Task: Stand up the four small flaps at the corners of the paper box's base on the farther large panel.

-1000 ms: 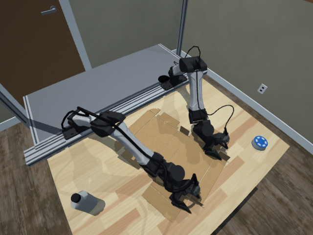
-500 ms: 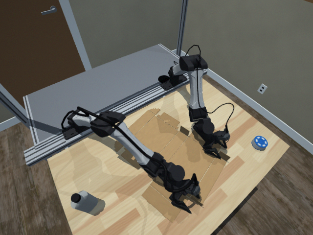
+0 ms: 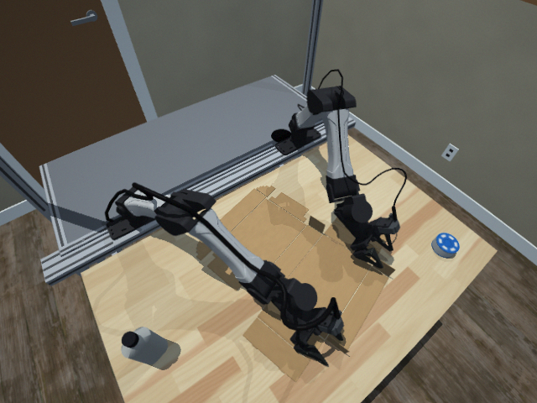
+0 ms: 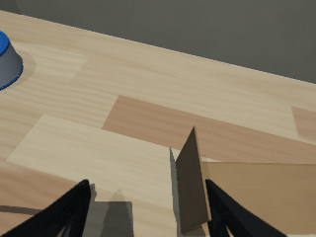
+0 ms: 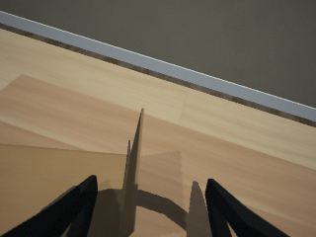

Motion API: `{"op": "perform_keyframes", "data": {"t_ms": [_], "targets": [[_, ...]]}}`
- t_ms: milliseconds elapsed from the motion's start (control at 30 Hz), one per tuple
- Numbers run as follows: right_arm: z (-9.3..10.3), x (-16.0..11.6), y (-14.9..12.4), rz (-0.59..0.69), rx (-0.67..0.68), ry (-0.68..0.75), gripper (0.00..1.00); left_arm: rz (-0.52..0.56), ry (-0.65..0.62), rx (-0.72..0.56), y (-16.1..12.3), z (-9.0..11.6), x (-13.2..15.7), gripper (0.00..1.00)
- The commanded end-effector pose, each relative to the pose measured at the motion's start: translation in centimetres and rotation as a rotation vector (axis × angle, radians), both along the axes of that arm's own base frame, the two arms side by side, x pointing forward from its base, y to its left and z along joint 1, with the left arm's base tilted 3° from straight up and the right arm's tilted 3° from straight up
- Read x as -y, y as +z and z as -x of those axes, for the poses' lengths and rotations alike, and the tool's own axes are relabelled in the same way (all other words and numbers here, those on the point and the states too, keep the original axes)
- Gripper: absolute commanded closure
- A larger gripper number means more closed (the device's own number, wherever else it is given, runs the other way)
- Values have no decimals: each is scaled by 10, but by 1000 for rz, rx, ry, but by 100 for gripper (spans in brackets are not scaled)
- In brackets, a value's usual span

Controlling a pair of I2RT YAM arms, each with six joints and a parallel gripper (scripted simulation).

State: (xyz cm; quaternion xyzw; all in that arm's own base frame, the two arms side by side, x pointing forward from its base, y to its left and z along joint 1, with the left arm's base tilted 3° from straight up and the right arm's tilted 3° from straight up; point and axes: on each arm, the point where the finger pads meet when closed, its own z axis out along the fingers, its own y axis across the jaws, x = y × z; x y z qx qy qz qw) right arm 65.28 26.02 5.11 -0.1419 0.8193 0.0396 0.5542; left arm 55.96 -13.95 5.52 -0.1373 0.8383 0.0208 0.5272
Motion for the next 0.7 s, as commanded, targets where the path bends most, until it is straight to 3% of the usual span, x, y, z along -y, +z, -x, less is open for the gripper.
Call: {"op": "perform_keyframes", "data": {"t_ms": [0, 233, 267, 333, 367, 667], "targets": [[-3, 1, 15, 6, 23, -5, 24, 57, 17, 80, 71, -9, -8, 24], [-3, 1, 15, 6, 23, -5, 24, 67, 17, 83, 93, -7, -9, 24], [-3, 1, 15, 6, 23, -5, 24, 48, 18, 35, 65, -8, -9, 24], [-3, 1, 15, 6, 23, -5, 24, 31, 18, -8, 43, -1, -12, 24], [-3, 1, 15, 6, 23, -5, 24, 37, 19, 9, 50, -4, -11, 24], [-3, 1, 15, 6, 23, -5, 24, 34, 18, 26, 61, -21, 45, 24]]}}
